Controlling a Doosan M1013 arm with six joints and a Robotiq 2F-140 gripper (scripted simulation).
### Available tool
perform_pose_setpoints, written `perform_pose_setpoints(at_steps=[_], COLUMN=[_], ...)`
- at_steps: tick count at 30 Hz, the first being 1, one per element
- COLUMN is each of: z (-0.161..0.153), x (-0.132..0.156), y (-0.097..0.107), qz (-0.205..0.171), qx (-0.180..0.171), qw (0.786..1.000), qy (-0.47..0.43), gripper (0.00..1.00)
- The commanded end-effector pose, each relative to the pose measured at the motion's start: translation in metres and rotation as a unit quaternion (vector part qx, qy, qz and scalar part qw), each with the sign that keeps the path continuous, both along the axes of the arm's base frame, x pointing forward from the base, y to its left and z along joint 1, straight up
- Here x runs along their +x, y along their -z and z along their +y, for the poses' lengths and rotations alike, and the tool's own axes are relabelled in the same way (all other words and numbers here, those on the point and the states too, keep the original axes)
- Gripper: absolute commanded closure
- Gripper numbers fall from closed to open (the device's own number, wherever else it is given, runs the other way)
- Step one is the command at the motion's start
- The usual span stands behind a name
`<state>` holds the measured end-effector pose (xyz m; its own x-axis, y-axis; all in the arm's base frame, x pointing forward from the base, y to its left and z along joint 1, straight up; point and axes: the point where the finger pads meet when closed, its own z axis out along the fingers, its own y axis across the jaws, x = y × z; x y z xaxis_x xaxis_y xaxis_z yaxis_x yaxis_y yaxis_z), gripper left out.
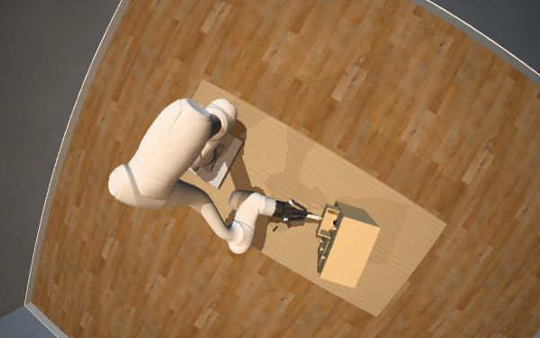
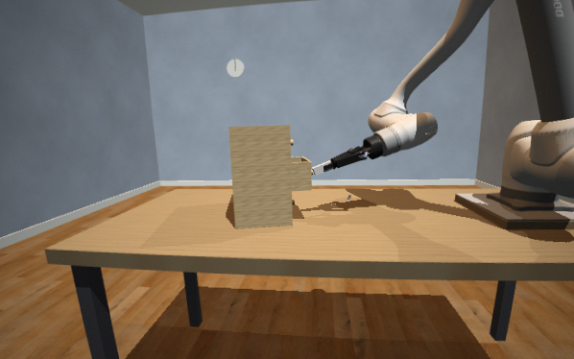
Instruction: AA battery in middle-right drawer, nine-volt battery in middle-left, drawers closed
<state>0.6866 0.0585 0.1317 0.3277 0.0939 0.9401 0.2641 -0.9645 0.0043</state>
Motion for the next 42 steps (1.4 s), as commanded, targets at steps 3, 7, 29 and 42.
perform_pose_setpoints(at_steps=[3, 7, 29, 42], z=[0.003, 0.005, 0.013, 0.016], x=[0.012, 0.019, 0.05, 0.06], y=[0.001, 0.001, 0.001, 0.001], qz=[0.001, 0.001, 0.001, 0.001], qx=[-0.002, -0.002, -0.002, -0.002], qw=[1.0, 1.0, 1.0, 1.0], qy=[0.0, 0.0, 0.0, 0.0], gripper=[1.0, 1.0, 1.0, 1.0])
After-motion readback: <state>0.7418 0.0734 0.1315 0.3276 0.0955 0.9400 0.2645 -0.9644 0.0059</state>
